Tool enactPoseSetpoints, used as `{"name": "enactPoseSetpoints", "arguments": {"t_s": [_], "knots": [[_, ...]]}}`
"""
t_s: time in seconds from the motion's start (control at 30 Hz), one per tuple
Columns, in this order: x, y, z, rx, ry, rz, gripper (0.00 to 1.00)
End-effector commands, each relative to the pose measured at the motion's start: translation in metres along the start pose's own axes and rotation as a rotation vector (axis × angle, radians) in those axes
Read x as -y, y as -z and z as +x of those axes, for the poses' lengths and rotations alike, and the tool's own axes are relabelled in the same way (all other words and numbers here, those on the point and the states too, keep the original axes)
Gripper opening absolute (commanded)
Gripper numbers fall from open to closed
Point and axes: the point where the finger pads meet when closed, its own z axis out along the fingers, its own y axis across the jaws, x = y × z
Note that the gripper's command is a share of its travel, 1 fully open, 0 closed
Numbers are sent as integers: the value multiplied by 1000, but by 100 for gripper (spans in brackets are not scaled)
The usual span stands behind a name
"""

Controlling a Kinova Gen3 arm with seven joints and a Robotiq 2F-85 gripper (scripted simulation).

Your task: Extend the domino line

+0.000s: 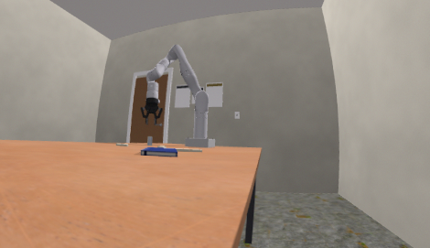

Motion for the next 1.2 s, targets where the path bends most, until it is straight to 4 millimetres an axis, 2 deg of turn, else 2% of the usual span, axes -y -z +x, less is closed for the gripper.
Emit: {"name": "enactPoseSetpoints", "arguments": {"t_s": [0.0,1.17], "knots": [[0,0,0,2,13,11,49],[0,1,-1,8,53,39,49]]}}
